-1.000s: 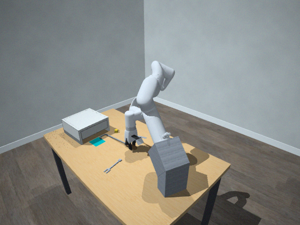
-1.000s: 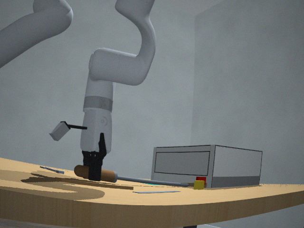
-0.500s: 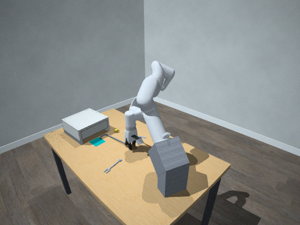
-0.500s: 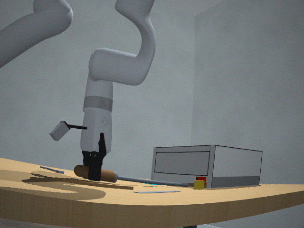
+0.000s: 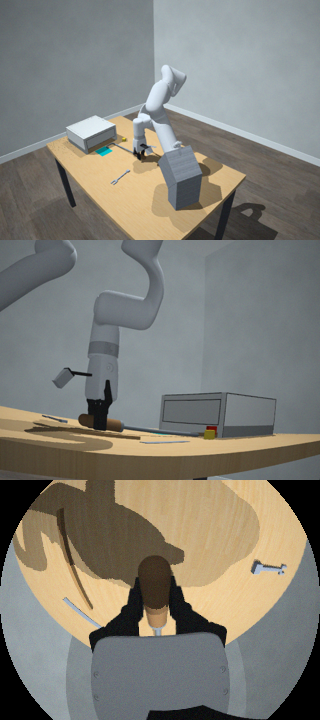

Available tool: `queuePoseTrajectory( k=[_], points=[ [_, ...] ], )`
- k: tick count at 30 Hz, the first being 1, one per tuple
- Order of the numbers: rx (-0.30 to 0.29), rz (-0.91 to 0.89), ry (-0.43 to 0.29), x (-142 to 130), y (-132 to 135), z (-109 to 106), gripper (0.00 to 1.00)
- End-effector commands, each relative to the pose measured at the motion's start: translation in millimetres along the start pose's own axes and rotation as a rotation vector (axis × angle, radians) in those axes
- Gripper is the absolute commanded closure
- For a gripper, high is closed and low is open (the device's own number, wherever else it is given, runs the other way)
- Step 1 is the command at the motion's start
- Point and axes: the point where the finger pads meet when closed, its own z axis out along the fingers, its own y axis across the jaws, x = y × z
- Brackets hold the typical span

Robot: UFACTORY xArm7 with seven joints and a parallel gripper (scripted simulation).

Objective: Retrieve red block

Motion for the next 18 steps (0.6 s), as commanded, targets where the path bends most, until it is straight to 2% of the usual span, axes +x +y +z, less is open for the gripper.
queuePoseTrajectory(
  k=[1, 18],
  points=[
    [-0.001, -0.001, -0.001, -1, 0, 0, 1.0],
    [-0.001, -0.001, -0.001, -13, 0, 0, 1.0]
  ],
)
